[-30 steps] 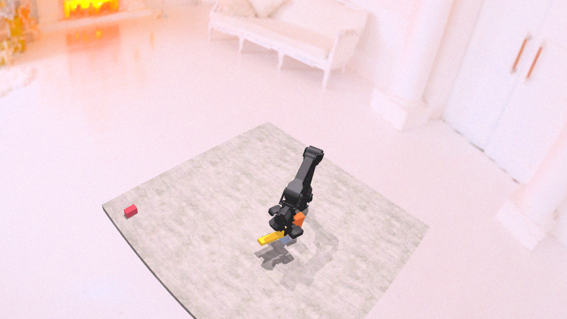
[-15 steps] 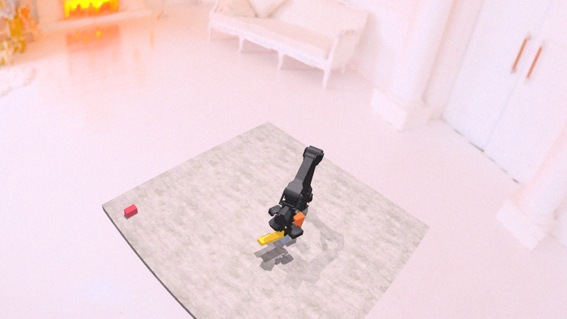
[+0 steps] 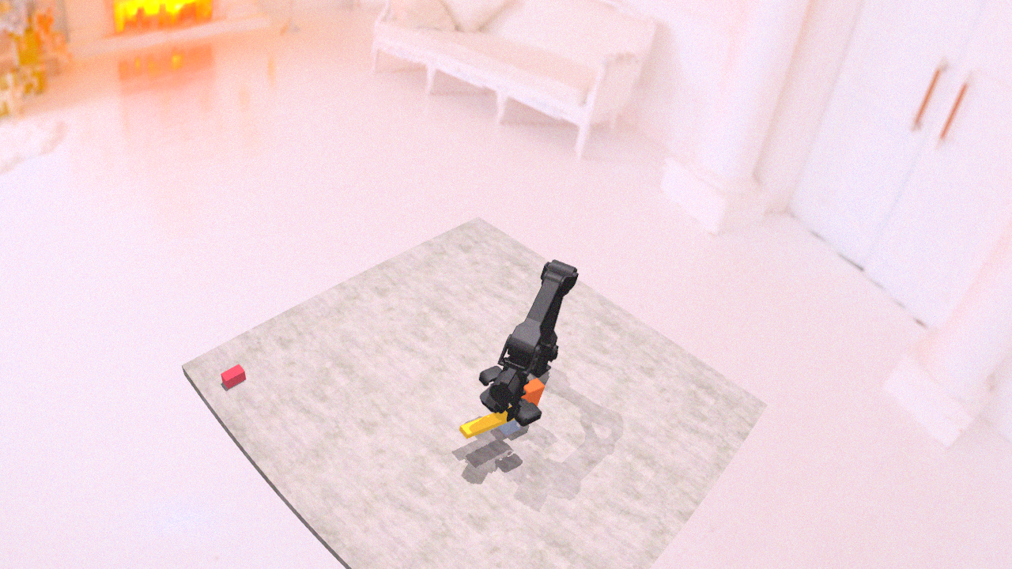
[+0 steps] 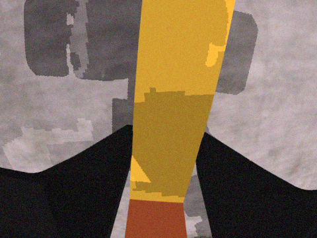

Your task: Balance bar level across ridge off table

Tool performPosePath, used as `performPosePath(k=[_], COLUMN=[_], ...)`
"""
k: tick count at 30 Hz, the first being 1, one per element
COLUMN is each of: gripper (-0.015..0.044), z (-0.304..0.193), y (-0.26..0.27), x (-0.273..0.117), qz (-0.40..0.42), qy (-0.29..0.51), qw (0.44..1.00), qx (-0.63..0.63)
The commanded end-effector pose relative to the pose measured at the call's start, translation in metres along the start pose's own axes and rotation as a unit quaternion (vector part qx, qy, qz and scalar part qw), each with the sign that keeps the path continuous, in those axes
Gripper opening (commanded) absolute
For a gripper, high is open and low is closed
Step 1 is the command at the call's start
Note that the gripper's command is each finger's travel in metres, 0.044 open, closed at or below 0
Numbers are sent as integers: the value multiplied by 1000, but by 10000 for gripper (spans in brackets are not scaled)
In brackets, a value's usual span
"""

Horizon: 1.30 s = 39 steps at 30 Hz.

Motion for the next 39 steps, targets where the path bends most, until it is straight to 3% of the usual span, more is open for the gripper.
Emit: performPosePath(k=[1, 39], gripper=[0, 0], z=[0, 0], y=[0, 0], x=[1, 4], qz=[1, 1], qy=[0, 0], qw=[1000, 1000], qx=[2, 2])
Point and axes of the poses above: the point midway between the two fingers, 35 mm back from their tips, its own x axis out along the fingers, its own y axis across the jaws, z = x × y, the point moved 5 cm from there along -x, back along the fingers, and after that the axes turned 4 degrees about -x, right-handed, at the moved point
